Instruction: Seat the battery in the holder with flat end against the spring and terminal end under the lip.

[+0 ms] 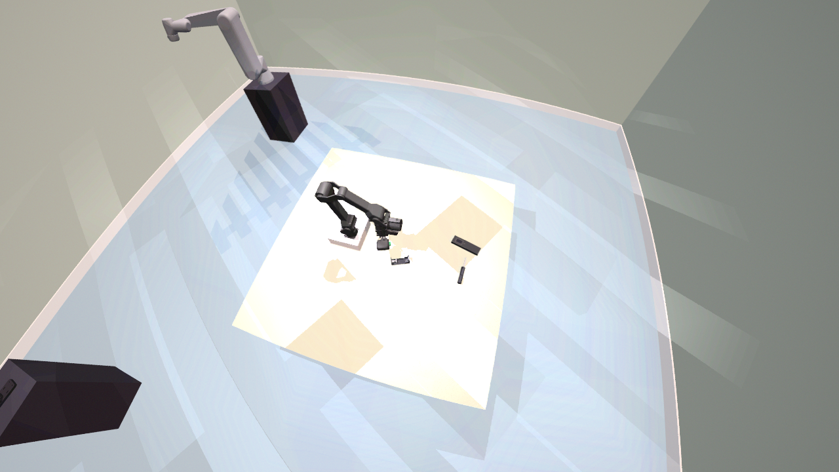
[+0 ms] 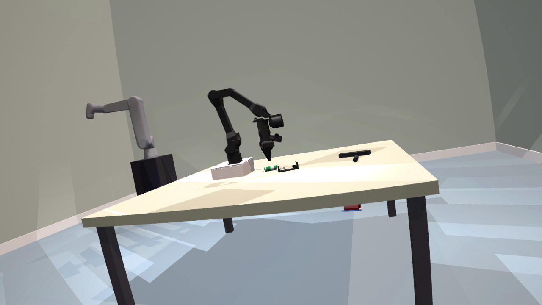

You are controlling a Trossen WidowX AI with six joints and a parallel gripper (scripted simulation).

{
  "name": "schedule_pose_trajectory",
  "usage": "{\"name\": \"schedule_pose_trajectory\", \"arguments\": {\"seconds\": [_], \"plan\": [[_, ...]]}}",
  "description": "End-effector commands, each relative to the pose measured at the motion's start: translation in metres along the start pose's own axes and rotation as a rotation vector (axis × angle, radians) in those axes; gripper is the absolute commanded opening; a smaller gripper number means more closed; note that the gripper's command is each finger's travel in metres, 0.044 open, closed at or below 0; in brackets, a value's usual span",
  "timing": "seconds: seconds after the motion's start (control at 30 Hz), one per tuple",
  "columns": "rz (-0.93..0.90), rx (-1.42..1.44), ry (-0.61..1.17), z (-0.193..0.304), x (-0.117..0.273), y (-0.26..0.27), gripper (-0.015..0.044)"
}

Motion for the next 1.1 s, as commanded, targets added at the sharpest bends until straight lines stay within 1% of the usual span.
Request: {"name": "schedule_pose_trajectory", "arguments": {"seconds": [0.0,1.07], "plan": [[0.003,0.024,0.000,0.000,-0.001,0.000,0.0239],[0.003,0.024,0.001,0.001,-0.051,-0.001,0.0239]]}}
Point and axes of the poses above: the point midway between the two fingers, 35 mm back from their tips, its own x axis back along the fingers, its own y axis across the jaws, z = x × y, the point moved 3 cm from there along x, back along the fingers, and after that the axes turned 7 degrees about -x, right-handed, at the moved point
